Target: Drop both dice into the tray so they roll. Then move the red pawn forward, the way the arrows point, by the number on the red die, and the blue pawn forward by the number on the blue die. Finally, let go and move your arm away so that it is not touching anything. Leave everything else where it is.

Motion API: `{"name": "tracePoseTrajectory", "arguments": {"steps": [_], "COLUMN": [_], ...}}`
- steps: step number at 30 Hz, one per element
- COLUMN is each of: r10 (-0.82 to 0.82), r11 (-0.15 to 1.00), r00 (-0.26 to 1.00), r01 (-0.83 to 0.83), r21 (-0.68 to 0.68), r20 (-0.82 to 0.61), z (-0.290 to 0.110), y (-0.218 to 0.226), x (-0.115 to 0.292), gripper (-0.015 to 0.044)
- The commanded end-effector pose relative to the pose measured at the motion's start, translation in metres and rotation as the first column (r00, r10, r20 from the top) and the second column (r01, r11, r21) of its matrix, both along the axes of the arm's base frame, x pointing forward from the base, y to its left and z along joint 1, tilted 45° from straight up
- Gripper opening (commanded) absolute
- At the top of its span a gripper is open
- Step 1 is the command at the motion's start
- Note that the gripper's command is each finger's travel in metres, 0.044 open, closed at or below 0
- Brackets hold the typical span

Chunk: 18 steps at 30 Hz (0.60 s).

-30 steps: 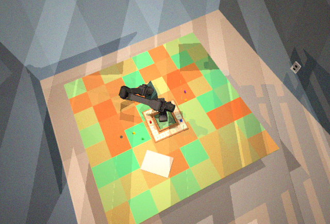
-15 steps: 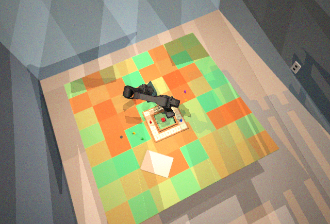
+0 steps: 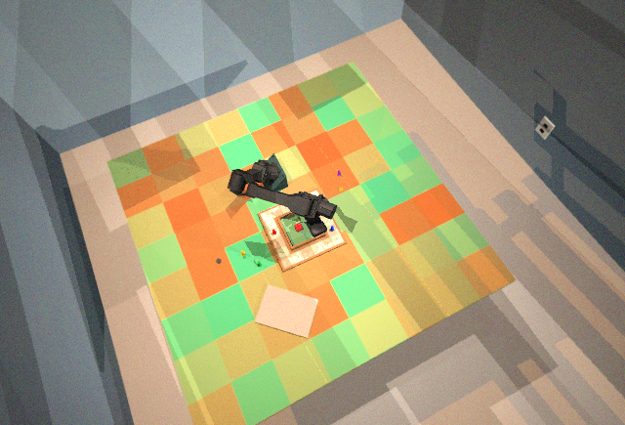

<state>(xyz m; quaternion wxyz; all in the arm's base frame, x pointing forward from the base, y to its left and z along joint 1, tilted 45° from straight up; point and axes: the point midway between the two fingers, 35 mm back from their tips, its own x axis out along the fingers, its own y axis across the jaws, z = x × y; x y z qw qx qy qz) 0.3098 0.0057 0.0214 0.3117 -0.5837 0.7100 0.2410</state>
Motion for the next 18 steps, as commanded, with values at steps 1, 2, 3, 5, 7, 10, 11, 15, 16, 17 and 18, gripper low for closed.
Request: {"name": "tracePoseTrajectory", "arguments": {"steps": [1,2,3,5,7,10,11,15,16,17,18], "r10": [0.004,-0.001,-0.009,-0.026,-0.039,-0.053,-0.057,-0.063,-0.063,-0.063,-0.063], "r11": [1.0,1.0,0.999,0.994,0.984,0.961,0.951,0.902,0.888,0.872,0.856], "r00": [1.0,1.0,1.0,0.999,0.999,0.998,0.998,0.998,0.998,0.998,0.998], "r01": [-0.004,0.002,0.01,0.028,0.043,0.056,0.059,0.058,0.055,0.05,0.044], "r21": [0.0,0.016,0.043,0.108,0.174,0.272,0.304,0.428,0.458,0.486,0.515], "r20": [-0.012,-0.014,-0.016,-0.02,-0.021,-0.019,-0.017,-0.003,0.003,0.01,0.019], "z": [-0.001,-0.001,-0.002,-0.005,-0.006,-0.008,-0.01,-0.013,-0.013,-0.013,-0.013], "y": [-0.003,-0.003,-0.004,-0.005,-0.006,-0.006,-0.006,-0.007,-0.007,-0.007,-0.007], "x": [0.005,0.004,0.003,0.0,-0.002,-0.004,-0.005,-0.007,-0.007,-0.007,-0.007], "gripper": [0.0,0.0,0.0,0.0,0.0,0.0,0.0,0.0,0.0,0.0,0.0]}}
